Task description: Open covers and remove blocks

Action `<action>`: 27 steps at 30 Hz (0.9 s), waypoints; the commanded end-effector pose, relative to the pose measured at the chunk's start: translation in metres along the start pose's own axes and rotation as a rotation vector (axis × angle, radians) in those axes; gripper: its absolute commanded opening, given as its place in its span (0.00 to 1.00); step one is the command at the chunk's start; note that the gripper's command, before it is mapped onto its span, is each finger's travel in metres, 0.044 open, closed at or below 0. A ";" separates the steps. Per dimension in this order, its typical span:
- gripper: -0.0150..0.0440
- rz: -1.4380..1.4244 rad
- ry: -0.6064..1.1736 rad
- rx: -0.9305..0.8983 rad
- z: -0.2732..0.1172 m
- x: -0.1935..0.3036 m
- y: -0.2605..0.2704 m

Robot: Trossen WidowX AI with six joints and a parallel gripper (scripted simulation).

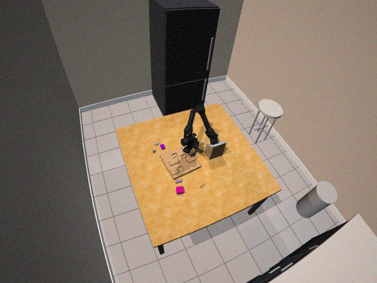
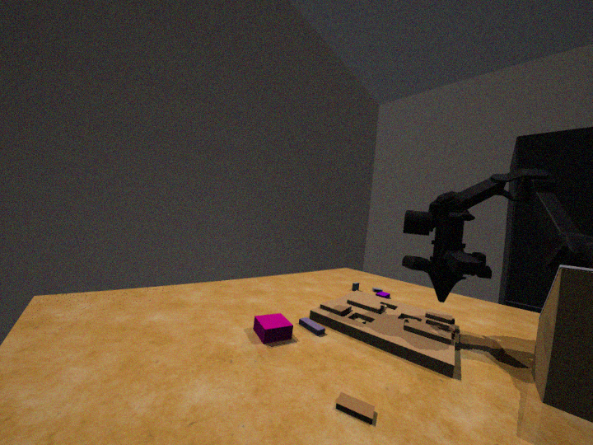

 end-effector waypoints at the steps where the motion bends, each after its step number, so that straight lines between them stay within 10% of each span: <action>1: 0.25 -0.018 -0.003 0.001 0.003 -0.002 0.001; 27: 0.25 -0.018 0.000 -0.001 0.061 0.001 0.001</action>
Point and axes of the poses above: the point midway between the two fingers, 35 mm back from their tips, its own z axis out along the fingers, its own y axis across the jaws, x = y × z, the point moved 1 cm from there along -z, back along the fingers, and after that the axes turned 6 degrees about z, right-handed, at the moved point
